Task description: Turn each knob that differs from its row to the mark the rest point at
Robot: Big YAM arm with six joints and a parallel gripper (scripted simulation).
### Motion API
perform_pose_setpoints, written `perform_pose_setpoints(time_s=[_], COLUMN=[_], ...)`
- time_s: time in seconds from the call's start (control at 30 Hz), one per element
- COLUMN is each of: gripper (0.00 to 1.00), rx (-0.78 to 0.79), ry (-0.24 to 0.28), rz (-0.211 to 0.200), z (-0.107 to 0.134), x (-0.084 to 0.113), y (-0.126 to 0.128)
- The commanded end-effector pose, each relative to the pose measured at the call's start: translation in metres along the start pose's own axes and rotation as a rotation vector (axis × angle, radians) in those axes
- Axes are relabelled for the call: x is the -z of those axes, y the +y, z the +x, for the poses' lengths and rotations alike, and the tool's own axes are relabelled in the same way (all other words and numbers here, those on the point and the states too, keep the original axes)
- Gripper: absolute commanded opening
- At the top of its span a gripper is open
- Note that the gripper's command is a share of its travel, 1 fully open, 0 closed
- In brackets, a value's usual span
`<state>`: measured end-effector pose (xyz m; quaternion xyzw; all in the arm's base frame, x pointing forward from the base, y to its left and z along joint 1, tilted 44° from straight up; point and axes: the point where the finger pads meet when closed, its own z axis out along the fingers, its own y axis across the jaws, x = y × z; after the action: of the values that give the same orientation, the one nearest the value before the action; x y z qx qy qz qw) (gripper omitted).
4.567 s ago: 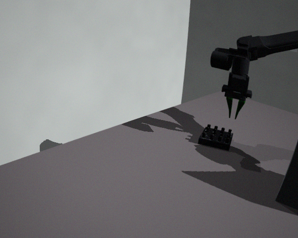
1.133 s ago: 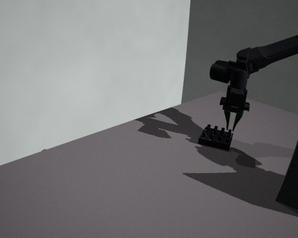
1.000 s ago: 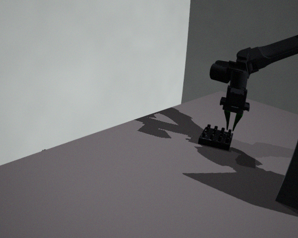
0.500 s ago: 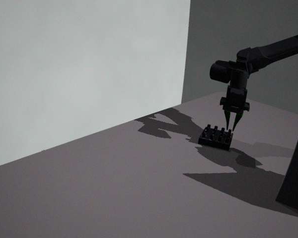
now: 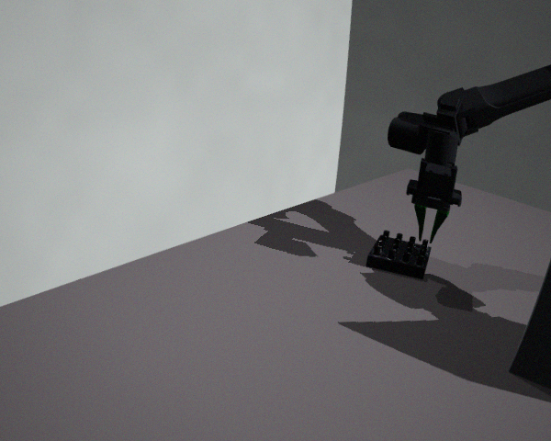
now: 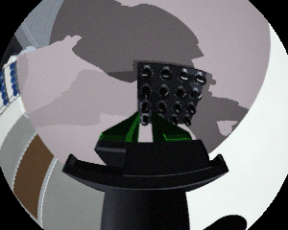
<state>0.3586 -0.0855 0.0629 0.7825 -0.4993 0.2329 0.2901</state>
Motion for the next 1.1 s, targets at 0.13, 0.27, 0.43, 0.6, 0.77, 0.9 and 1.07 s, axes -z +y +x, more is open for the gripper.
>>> perform_pose_setpoints(time_s=[0.13, 0.27, 0.43, 0.6, 0.77, 0.9, 1.07], gripper=[0.18, 0.18, 0.18, 0.18, 0.18, 0.18, 0.18], rx=[0.002, 0.001, -0.008, -0.009, -0.01, -0.01, -0.01], ry=[0.002, 0.002, 0.004, 0.008, 0.008, 0.008, 0.008], rz=[0.005, 0.005, 0.011, 0.022, 0.022, 0.022, 0.022], z=[0.0006, 0.0023, 0.0085, 0.01, 0.0101, 0.0101, 0.0101], x=[-0.0022, -0.0024, -0.0005, 0.0032, 0.0032, 0.0032, 0.0032], y=[-0.0055, -0.0057, -0.0094, -0.0135, -0.0135, -0.0135, -0.0135])
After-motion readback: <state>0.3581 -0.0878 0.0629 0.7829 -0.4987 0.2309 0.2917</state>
